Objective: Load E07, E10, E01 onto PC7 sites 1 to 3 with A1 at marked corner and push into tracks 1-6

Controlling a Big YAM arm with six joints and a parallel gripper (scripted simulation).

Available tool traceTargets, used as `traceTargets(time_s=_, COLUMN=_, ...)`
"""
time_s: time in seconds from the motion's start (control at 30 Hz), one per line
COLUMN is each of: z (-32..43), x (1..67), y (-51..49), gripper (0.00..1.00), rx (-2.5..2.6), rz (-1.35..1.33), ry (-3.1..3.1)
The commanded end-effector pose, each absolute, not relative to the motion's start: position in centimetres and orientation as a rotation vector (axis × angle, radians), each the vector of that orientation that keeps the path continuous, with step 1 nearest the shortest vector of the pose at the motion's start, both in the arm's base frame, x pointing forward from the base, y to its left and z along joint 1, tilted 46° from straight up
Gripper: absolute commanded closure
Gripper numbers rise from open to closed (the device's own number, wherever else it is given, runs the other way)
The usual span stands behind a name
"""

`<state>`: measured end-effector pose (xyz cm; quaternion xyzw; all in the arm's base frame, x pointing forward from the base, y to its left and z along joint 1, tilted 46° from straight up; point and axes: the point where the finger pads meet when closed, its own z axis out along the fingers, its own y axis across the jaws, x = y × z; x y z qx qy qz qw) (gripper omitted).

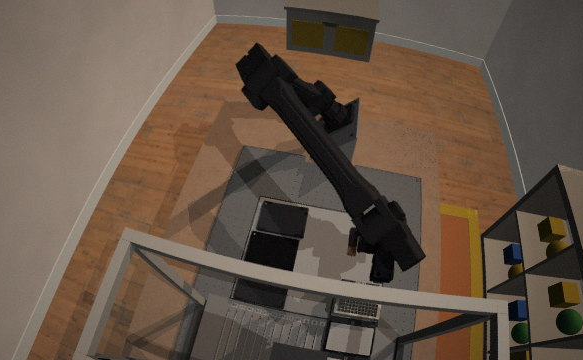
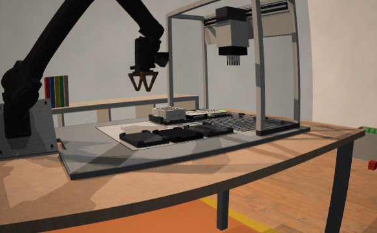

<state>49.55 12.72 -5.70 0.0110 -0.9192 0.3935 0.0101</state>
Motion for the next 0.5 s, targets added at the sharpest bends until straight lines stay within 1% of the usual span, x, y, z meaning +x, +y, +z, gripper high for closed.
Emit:
traceTargets(time_s=0.0, z=-1.6, x=51.5, y=17.1, gripper=0.0, rx=0.198, rz=1.19, ry=-2.92)
traceTargets(time_s=0.23, z=1.6, x=51.4, y=20.1, gripper=0.0, rx=0.197, rz=1.185, ry=-2.922)
traceTargets(time_s=0.3, z=1.6, x=51.4, y=20.1, gripper=0.0, rx=0.197, rz=1.185, ry=-2.922)
traceTargets(time_s=0.33, z=0.5, x=51.2, y=20.0, gripper=0.0, rx=0.207, rz=1.194, ry=-2.898)
traceTargets(time_s=0.37, z=0.5, x=50.2, y=19.6, gripper=0.0, rx=0.26, rz=1.207, ry=-2.907)
traceTargets(time_s=0.47, z=0.8, x=50.2, y=19.8, gripper=0.0, rx=0.278, rz=1.213, ry=-2.929)
